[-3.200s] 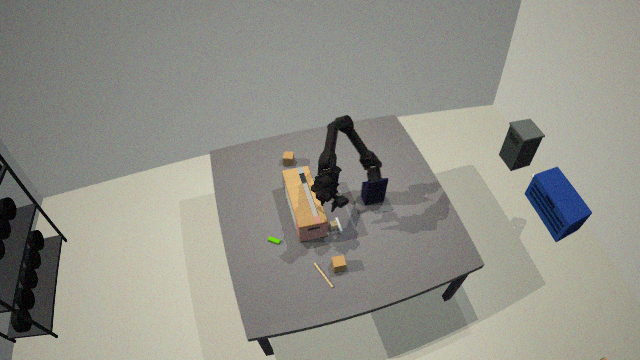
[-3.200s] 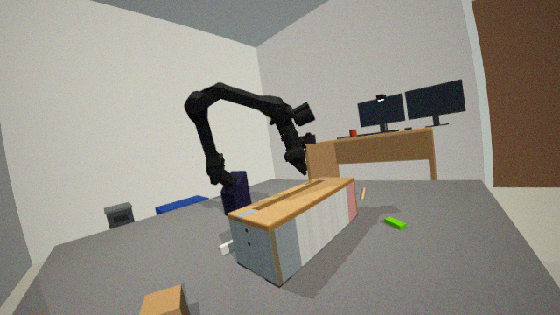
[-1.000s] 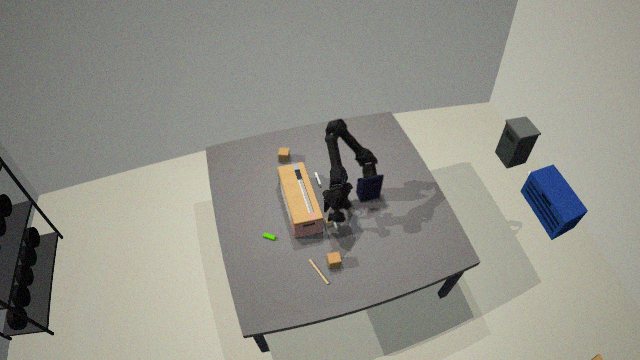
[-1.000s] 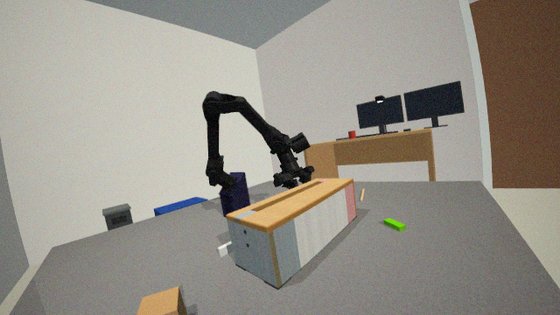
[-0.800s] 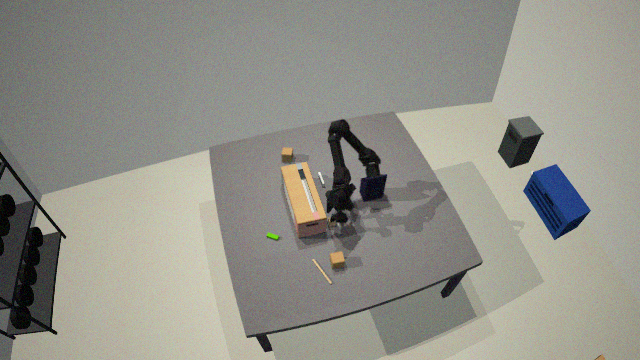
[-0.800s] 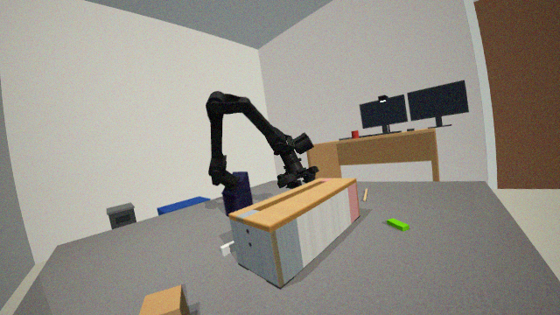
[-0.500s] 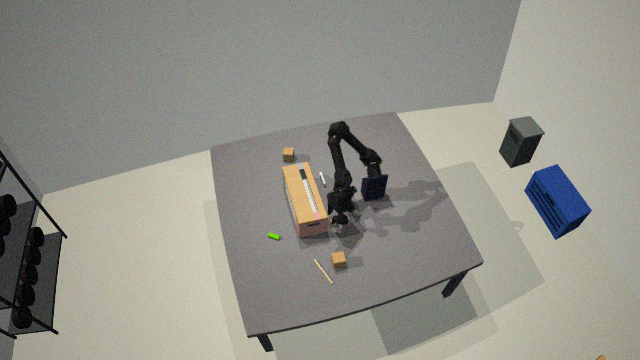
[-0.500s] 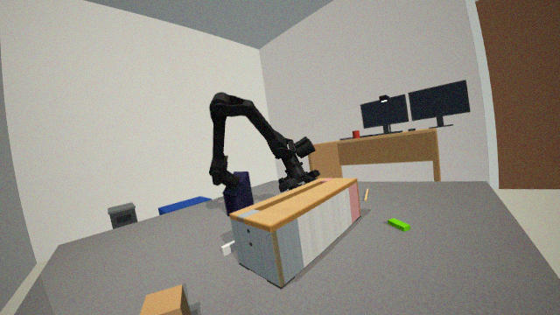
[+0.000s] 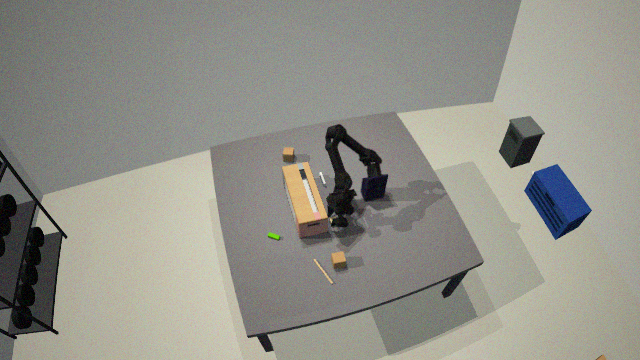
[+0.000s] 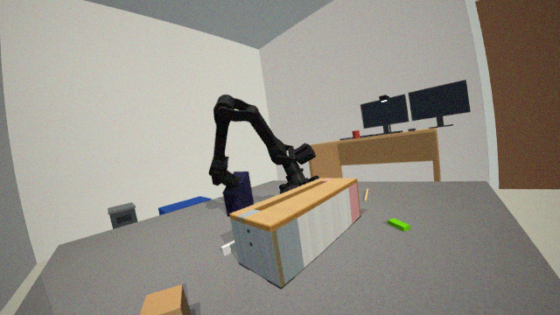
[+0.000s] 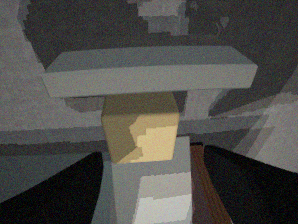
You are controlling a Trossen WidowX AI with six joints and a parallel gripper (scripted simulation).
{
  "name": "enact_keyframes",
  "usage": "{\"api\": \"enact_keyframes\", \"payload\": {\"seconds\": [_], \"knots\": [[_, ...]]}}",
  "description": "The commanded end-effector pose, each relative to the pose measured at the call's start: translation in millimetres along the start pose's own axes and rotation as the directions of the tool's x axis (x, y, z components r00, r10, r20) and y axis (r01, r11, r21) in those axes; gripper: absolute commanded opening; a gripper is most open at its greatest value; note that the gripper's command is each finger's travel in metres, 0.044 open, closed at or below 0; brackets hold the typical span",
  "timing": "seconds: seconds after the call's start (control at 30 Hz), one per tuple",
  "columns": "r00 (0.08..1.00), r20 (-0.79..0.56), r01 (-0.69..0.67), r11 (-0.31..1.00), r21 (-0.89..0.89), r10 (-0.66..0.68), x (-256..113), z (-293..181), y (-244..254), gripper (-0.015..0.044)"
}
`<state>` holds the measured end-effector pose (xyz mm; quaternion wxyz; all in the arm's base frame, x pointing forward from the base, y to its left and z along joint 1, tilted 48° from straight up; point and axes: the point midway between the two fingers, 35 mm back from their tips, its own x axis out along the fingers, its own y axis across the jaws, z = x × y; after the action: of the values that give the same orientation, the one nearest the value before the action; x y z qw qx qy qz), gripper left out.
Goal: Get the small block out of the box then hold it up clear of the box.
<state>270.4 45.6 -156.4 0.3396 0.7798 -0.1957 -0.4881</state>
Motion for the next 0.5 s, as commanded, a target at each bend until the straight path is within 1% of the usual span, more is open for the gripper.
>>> {"api": "enact_keyframes", "payload": {"seconds": [0.0, 0.27, 0.47], "knots": [[1.0, 0.006, -0.01, 1.0, -0.009, 0.01, 7.4, 6.1, 3.3, 0.0285], [1.0, 0.006, -0.013, 1.0, -0.009, 0.013, 16.0, 11.3, 5.4, 0.0285], [1.0, 0.006, -0.013, 1.0, -0.009, 0.013, 16.0, 11.3, 5.4, 0.0127]]}}
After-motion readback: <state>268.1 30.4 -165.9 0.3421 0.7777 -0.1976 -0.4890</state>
